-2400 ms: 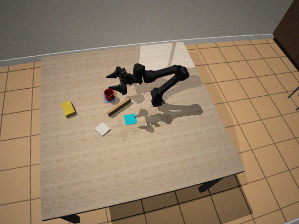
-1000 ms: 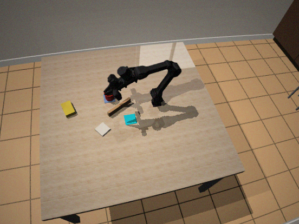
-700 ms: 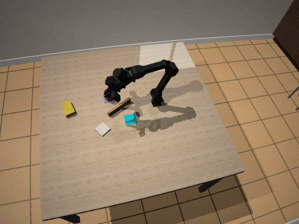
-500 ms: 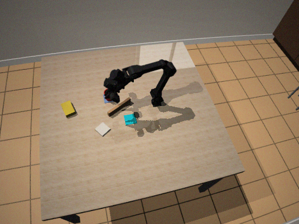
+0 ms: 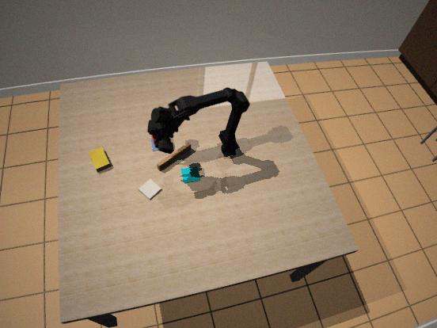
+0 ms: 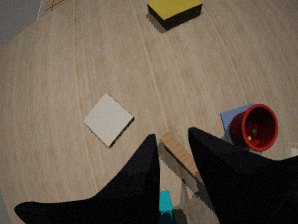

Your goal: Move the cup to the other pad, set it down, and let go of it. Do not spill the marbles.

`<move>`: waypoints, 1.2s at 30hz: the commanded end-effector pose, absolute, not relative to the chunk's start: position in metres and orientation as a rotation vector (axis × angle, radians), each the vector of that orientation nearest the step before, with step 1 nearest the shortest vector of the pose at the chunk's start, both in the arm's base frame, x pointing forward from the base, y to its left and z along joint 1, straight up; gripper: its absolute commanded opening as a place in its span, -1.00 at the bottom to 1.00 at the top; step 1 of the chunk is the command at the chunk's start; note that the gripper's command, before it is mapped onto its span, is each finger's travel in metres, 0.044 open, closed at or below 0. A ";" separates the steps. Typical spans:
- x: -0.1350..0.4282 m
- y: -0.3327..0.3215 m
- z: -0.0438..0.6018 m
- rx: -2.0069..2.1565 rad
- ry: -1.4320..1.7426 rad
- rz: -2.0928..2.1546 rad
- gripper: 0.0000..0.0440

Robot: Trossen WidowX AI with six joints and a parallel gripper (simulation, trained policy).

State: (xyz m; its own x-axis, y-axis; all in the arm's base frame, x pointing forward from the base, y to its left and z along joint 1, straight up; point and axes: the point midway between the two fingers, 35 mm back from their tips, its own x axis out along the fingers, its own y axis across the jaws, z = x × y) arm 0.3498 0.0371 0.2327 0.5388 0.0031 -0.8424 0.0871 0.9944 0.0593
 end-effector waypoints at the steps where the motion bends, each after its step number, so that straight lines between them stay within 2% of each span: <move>1: 0.349 0.033 0.228 0.068 1.066 -0.062 -0.56; 36: 0.335 -0.039 0.163 -0.147 1.545 -0.041 -0.44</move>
